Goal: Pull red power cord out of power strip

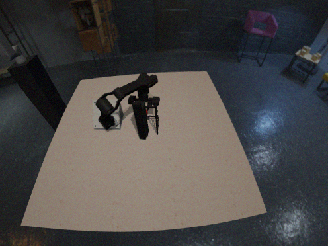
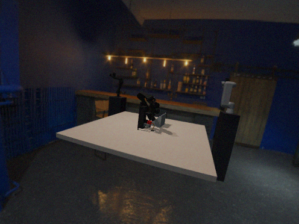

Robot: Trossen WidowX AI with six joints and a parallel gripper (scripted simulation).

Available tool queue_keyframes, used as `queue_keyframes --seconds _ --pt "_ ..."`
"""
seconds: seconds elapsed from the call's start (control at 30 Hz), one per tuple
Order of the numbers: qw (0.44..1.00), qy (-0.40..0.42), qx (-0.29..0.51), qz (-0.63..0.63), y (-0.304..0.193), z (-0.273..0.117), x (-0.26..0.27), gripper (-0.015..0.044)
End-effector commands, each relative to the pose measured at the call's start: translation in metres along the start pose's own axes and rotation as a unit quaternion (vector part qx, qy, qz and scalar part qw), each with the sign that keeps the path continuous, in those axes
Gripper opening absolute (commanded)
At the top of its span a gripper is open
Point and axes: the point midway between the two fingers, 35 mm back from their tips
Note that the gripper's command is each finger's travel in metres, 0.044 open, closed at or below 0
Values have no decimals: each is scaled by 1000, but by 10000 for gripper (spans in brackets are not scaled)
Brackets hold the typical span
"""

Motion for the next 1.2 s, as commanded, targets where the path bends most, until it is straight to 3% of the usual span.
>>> queue_keyframes --seconds 0.0,0.6,0.73,1.0,1.17 --pt "1000 2 5 -5 -3 2 2 160" --pt "1000 1 5 -5 -3 14 2 160" --pt "1000 1 2 -1 -2 12 1 55" --pt "1000 1 2 -1 -2 12 1 2" --pt "1000 1 2 -1 1 12 0 0"
Point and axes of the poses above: the point midway between the two fingers, 35 mm back from their tips, its own z axis out along the fingers, its own x axis across the jaws, y = z × x, and after that the axes turned 3 degrees about z, right-handed
